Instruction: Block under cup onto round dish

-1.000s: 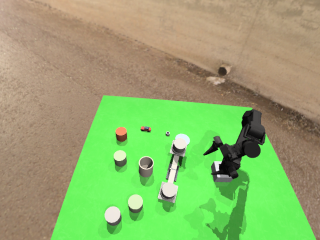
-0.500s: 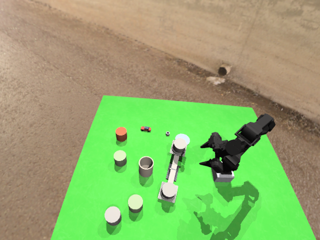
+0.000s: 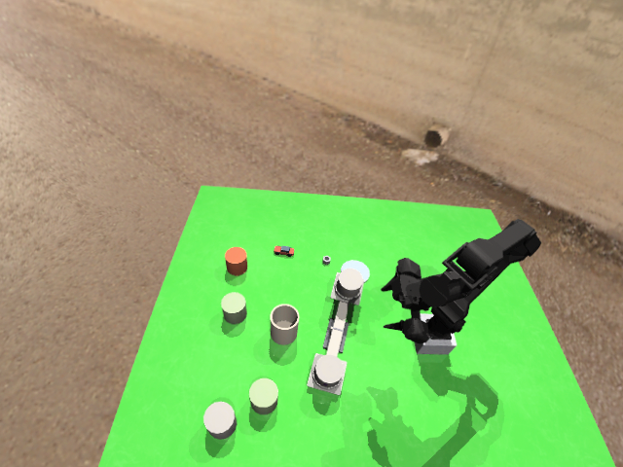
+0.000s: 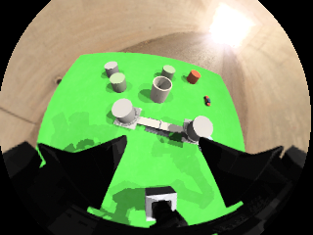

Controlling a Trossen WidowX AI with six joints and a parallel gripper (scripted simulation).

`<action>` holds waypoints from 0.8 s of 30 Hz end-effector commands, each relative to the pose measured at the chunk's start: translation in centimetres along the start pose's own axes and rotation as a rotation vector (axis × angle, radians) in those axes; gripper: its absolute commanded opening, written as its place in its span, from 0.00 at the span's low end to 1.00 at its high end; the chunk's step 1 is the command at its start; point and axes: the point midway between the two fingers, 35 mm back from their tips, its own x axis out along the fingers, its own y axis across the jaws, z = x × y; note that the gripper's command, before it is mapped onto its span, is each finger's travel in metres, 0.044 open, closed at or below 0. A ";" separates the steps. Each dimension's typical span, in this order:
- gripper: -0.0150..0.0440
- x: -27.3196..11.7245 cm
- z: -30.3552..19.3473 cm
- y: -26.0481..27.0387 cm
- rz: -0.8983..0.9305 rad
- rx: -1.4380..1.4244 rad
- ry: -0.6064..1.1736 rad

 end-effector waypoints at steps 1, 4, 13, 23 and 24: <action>1.00 0.4 0.7 0.8 0.016 -0.108 0.044; 1.00 0.9 1.3 1.5 0.031 -0.200 0.083; 1.00 3.0 2.9 3.8 0.101 -0.470 0.193; 1.00 6.2 4.3 6.3 0.225 -0.763 0.299; 1.00 6.5 4.4 6.5 0.240 -0.791 0.308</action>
